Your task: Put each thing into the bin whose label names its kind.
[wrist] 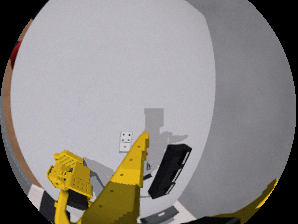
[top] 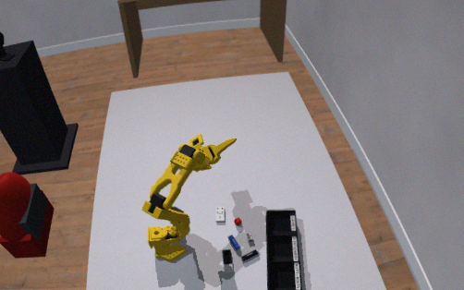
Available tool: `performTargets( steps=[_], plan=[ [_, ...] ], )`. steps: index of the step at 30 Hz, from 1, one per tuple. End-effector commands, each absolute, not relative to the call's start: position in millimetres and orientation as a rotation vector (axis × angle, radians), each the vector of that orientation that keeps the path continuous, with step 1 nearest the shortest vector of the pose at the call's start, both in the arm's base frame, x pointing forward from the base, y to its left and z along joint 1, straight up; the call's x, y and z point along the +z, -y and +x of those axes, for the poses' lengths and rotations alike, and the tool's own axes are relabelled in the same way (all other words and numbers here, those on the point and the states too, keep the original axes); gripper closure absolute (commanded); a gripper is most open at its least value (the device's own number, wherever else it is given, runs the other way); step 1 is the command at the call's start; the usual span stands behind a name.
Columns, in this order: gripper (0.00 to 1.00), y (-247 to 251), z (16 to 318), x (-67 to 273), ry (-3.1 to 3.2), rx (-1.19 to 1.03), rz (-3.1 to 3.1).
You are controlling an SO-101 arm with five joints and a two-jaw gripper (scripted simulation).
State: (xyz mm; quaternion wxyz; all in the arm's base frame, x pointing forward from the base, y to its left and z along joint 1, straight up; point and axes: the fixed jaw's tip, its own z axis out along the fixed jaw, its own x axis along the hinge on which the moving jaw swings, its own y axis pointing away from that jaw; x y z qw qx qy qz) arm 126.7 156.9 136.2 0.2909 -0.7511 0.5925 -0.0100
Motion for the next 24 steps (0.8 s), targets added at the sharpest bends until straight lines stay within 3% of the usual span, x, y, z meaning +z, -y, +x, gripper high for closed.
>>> performTargets(
  steps=[1, 24],
  plan=[
    [0.0, -155.2, 132.0, 140.6, -1.546, -0.051, -1.981],
    [0.0, -142.4, 133.7, 119.5, -1.553, -0.096, -2.105]
  ],
)
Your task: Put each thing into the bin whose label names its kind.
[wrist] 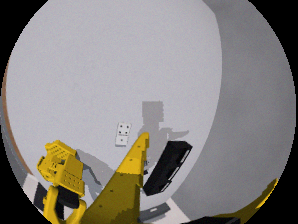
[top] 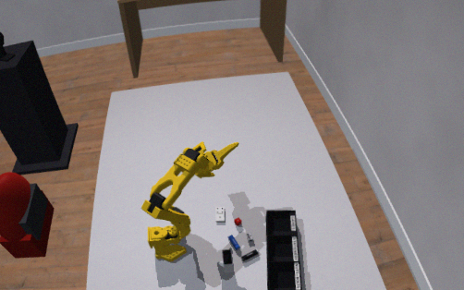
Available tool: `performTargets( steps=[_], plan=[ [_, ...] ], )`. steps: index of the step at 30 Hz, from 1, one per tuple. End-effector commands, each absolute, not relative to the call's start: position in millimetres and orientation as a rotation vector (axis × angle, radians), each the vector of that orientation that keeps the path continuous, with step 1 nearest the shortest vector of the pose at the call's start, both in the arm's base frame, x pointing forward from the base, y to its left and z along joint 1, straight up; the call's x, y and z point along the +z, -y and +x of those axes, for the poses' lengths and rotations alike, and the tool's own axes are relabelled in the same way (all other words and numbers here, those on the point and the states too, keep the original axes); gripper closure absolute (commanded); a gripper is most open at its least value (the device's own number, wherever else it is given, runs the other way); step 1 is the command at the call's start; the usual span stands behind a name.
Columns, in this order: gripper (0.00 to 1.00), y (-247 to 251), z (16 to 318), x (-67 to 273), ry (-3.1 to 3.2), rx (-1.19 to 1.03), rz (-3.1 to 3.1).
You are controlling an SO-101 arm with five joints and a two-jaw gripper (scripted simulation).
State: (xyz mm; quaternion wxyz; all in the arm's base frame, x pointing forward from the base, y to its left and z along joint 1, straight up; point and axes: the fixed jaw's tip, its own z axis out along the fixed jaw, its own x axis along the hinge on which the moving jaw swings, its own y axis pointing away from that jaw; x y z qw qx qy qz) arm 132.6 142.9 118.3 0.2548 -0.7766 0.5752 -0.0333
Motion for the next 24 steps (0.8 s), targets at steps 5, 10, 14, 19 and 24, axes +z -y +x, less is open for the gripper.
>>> performTargets(
  steps=[5, 10, 14, 19, 24],
  plan=[
    [0.0, -139.5, 135.7, 117.6, -1.541, -0.112, -2.117],
    [0.0, -136.5, 137.8, 115.8, -1.529, -0.128, -2.129],
    [0.0, -134.8, 139.0, 114.6, -1.522, -0.138, -2.136],
    [0.0, -133.7, 135.5, 109.3, -1.56, -0.119, -2.161],
    [0.0, -127.1, 139.6, 109.5, -1.673, -0.112, -2.092]
  ],
)
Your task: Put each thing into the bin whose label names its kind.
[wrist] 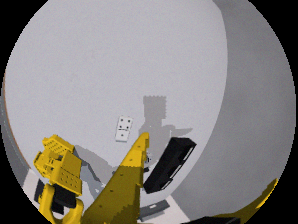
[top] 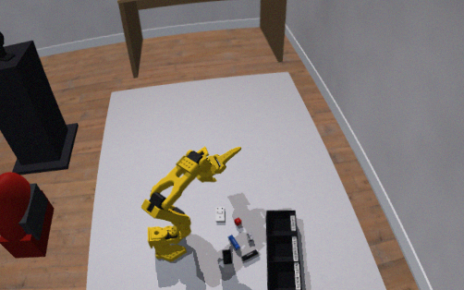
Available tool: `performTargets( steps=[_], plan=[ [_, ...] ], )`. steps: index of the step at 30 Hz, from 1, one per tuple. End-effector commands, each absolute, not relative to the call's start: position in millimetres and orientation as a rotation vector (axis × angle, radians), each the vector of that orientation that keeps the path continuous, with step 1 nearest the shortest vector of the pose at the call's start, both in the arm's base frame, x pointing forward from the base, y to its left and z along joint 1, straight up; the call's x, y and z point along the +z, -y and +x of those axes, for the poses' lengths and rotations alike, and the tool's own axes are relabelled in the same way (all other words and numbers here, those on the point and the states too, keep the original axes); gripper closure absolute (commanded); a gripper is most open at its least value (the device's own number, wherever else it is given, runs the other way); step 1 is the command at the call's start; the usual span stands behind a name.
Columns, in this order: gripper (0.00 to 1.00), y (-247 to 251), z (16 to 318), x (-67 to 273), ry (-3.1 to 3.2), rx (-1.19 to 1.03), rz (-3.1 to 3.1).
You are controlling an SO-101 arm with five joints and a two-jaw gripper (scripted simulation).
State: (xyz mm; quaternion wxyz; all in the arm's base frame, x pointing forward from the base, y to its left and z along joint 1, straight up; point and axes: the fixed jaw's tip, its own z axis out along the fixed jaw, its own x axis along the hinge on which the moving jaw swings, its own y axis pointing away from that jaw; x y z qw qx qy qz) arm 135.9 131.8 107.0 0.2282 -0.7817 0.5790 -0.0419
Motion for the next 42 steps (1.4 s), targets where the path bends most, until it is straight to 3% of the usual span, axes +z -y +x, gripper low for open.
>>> performTargets(
  steps=[1, 21, 42],
  plan=[
    [0.0, -124.8, 141.0, 109.5, -1.712, -0.109, -2.066],
    [0.0, -54.3, 163.8, 112.0, -2.618, -0.047, -1.056],
    [0.0, -1.5, 161.5, 115.8, -2.926, -0.016, -0.032]
  ],
)
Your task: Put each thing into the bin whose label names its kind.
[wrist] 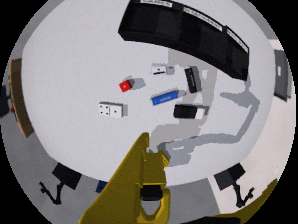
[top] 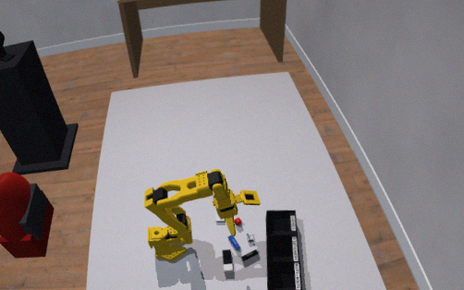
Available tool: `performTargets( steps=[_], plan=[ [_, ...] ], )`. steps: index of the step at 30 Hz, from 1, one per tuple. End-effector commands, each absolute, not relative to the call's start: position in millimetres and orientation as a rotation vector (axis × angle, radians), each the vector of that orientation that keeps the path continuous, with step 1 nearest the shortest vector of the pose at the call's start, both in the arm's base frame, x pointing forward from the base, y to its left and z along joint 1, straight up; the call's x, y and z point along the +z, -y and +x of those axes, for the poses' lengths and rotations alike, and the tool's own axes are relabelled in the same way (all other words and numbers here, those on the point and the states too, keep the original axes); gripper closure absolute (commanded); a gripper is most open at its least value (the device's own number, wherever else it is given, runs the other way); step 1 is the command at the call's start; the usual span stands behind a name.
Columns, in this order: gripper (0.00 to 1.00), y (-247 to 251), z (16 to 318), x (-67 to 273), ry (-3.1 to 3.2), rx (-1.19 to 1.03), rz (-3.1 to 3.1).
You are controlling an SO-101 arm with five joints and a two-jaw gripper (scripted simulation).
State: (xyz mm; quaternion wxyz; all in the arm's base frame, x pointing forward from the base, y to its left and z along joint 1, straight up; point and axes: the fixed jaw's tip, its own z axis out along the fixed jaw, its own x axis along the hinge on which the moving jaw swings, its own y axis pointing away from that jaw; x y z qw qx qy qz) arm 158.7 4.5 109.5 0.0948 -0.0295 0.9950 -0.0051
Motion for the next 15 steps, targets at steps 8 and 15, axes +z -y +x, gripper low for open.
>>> performTargets(
  steps=[8, 15],
  plan=[
    [0.0, 0.0, 161.1, 115.9, -2.93, -0.015, 0.0],
    [0.0, 0.0, 161.1, 115.9, -2.93, -0.015, 0.0]
  ],
)
